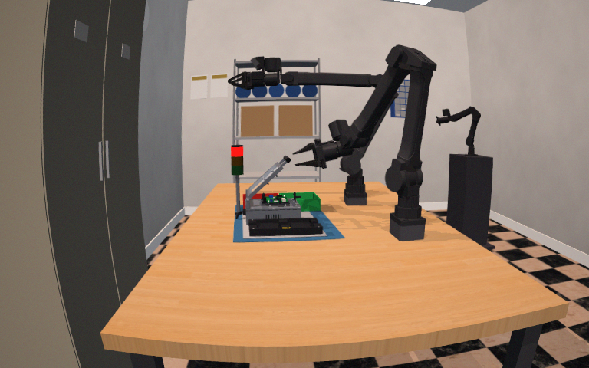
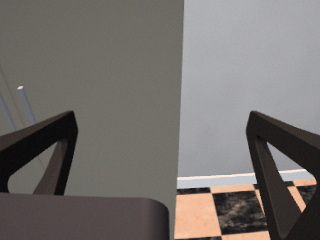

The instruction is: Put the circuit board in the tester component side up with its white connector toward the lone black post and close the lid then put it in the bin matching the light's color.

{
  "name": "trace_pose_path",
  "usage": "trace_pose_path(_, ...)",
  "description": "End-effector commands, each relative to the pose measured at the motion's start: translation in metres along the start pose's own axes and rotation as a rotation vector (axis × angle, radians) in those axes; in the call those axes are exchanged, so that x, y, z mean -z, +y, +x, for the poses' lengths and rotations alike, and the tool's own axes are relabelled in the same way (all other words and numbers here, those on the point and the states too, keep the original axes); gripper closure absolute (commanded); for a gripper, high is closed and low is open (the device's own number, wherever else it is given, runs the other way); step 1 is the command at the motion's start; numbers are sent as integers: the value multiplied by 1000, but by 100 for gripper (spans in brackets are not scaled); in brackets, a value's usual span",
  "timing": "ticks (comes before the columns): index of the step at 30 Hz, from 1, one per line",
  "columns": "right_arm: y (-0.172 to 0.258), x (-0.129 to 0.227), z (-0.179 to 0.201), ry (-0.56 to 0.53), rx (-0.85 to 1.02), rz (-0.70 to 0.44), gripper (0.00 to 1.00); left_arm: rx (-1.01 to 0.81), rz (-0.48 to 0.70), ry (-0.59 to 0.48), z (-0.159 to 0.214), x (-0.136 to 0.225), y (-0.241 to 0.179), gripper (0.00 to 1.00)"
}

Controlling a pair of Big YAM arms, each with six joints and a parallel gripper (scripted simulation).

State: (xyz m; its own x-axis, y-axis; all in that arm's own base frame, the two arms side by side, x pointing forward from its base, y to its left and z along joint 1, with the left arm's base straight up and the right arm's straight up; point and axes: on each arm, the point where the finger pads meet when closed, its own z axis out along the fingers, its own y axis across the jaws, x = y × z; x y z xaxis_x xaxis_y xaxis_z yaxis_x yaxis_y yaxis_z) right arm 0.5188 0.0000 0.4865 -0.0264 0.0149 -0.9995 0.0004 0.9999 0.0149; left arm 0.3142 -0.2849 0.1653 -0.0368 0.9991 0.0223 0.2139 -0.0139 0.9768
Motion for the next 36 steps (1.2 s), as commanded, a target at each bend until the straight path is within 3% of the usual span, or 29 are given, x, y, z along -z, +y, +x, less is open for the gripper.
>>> trace_pose_path(1,0,1,-12,-37,15,0,0,28,-20,-16,-7,2,12,62)
trace_pose_path(36,0,1,-12,-37,15,0,0,36,-26,-19,-20,-34,24,62)
